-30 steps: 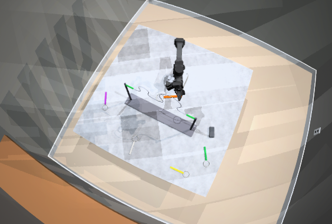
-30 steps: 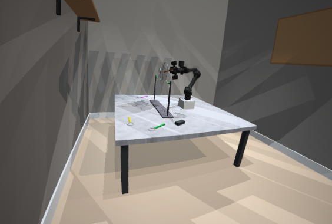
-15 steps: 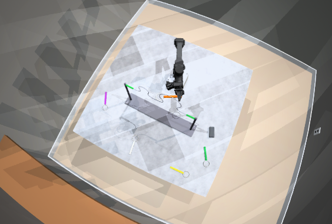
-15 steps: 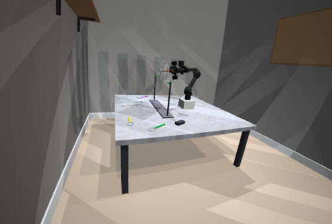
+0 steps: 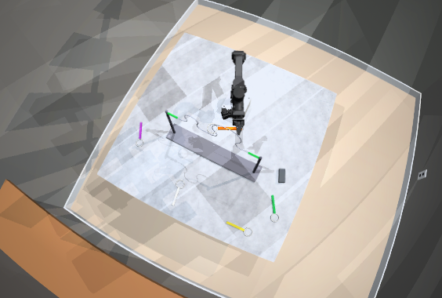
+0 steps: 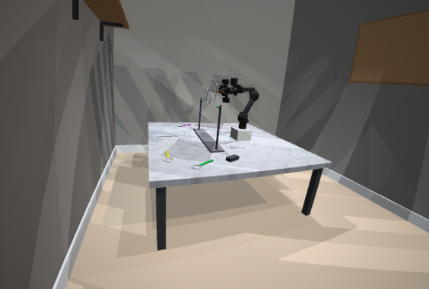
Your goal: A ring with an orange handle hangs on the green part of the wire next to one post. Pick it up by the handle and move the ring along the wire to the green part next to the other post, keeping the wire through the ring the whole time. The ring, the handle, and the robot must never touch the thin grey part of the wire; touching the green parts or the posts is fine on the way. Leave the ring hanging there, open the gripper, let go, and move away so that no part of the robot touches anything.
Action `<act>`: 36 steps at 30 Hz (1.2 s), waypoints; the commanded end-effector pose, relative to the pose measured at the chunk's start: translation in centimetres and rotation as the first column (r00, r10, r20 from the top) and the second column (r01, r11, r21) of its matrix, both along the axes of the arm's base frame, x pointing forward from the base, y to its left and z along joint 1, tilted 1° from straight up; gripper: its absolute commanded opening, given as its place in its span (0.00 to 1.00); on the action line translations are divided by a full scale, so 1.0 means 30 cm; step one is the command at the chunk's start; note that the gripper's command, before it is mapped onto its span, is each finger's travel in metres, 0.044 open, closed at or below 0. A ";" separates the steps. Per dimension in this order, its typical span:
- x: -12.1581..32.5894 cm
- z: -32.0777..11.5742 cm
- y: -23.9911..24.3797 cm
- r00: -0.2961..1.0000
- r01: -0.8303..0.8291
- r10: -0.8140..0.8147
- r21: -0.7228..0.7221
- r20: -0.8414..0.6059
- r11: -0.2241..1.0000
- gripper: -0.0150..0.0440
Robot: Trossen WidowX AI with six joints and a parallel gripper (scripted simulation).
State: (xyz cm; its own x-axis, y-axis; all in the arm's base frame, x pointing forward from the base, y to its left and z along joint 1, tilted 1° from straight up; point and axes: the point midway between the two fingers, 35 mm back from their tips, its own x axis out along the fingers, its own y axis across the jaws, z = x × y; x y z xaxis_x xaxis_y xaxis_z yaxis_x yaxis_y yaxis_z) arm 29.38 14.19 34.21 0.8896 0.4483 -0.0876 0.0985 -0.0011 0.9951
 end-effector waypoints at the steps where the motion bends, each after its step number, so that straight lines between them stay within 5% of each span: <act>1: 0.002 0.014 -0.001 1.000 0.003 -0.003 -0.025 0.011 1.000 0.00; 36: 0.003 -0.015 -0.002 1.000 0.012 -0.009 -0.256 0.013 0.967 0.00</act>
State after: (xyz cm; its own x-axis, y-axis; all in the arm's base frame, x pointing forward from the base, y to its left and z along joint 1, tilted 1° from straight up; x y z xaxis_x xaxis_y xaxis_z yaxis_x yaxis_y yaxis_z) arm 29.38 14.15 33.38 0.8927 0.4100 -0.1870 0.0971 0.2302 0.9683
